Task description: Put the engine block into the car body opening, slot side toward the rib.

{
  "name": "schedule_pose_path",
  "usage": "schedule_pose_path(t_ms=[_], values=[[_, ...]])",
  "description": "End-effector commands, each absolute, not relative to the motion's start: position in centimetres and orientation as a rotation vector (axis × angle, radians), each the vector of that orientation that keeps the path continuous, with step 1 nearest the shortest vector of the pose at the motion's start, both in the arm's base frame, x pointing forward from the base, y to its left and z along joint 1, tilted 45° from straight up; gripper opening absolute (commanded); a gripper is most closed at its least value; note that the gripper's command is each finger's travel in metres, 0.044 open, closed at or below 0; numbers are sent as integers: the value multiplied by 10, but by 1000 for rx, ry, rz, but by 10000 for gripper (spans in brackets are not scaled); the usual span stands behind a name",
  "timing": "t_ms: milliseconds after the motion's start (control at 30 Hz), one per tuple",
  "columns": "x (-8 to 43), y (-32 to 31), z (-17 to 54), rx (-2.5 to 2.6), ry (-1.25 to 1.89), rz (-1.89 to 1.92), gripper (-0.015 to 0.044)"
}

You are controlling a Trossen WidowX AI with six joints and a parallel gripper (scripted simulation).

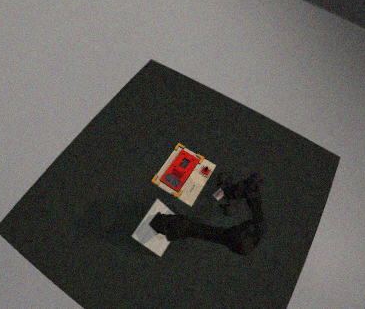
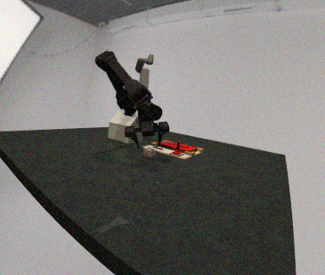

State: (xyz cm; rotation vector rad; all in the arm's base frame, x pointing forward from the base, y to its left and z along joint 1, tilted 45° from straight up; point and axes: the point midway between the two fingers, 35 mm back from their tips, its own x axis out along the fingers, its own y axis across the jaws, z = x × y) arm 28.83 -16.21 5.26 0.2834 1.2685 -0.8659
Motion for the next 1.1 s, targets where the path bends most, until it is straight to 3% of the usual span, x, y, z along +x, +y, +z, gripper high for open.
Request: schedule_pose_path(t_ms=[0, 500, 1067], values=[[289, -159, 55, 109, 1286, -832, 440], [291, -146, 67, -428, 1326, -736, 440], [295, -147, 49, -451, 1328, -733, 440]])
